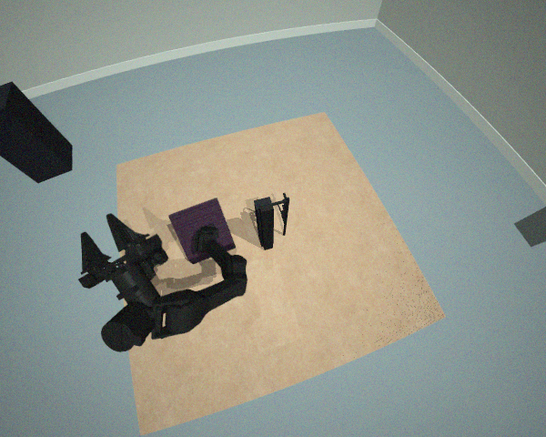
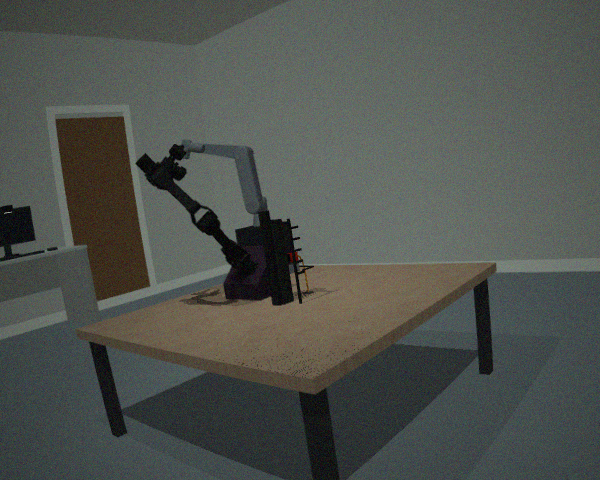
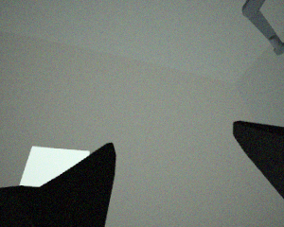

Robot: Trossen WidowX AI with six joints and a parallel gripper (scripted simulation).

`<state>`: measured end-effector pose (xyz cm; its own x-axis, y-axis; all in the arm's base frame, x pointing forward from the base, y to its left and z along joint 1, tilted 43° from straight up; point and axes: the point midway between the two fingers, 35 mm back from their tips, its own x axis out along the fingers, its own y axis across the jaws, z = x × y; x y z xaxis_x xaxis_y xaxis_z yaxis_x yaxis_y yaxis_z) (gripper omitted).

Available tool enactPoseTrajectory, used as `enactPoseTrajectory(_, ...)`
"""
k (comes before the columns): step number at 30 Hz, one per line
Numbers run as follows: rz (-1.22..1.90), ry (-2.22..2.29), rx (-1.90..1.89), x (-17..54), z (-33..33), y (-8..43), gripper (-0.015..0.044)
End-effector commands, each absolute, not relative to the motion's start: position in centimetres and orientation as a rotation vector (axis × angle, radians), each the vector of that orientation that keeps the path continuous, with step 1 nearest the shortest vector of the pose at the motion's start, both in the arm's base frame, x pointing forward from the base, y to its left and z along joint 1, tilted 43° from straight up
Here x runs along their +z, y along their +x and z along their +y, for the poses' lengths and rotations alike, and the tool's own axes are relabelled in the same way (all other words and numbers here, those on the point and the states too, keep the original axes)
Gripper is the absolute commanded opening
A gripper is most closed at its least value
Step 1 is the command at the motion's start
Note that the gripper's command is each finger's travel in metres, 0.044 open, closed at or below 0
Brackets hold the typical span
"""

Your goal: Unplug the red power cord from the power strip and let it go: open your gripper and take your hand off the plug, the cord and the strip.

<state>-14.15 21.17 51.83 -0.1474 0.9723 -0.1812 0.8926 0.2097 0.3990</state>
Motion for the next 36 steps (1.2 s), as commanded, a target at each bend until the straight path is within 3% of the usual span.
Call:
enactPoseTrajectory(1, 2.089, 1.736, 0.276, 51.8, 21.3, -14.1, 0.0374)
enactPoseTrajectory(9, 1.707, 1.588, 0.452, 47.6, 26.4, -13.1, 0.0164)
enactPoseTrajectory(15, 1.310, 1.245, 0.549, 41.9, 31.3, -9.5, 0.0160)
enactPoseTrajectory(23, 0.916, 0.591, 0.489, 32.8, 35.5, -0.4, 0.0160)
enactPoseTrajectory(36, 0.825, -0.380, 0.294, 20.7, 32.8, 13.3, 0.0160)
